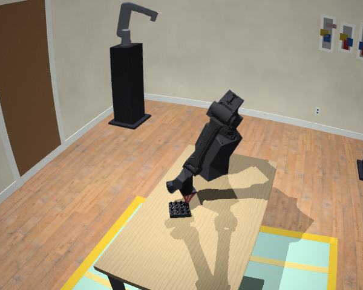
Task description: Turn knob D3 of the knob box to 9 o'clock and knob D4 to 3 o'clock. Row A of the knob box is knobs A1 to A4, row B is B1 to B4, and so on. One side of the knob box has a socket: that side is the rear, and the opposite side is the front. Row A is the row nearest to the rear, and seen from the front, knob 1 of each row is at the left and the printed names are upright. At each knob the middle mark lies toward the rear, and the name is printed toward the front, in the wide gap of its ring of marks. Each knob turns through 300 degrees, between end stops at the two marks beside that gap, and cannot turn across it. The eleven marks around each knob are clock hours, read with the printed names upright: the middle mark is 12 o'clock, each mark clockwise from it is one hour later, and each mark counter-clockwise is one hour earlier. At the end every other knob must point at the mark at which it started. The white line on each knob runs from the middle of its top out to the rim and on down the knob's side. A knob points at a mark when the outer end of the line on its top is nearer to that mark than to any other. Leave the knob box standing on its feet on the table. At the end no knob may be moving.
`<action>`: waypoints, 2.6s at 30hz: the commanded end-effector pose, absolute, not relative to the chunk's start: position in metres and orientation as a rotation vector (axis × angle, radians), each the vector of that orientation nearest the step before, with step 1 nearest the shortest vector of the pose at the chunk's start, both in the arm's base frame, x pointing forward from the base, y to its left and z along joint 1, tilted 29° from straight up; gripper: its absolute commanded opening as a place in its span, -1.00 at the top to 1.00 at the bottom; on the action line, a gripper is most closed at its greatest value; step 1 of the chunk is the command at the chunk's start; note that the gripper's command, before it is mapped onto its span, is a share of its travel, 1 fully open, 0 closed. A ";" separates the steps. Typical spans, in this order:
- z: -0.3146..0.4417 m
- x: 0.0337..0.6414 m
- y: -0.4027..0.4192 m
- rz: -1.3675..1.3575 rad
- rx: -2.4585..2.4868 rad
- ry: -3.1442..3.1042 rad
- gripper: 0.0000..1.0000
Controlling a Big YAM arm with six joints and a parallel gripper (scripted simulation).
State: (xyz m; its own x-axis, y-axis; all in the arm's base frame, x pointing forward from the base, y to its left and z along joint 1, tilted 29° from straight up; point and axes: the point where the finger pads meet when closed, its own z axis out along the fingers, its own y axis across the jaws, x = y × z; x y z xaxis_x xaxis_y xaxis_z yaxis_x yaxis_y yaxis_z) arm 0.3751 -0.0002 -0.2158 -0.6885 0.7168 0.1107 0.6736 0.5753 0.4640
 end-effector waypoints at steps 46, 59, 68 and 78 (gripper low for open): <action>-0.216 0.381 -0.001 0.737 1.202 2.693 0.84; -0.216 0.381 -0.001 0.737 1.202 2.693 0.84; -0.216 0.381 -0.001 0.734 1.162 2.704 0.84; -0.215 0.381 -0.001 0.723 1.043 2.733 0.84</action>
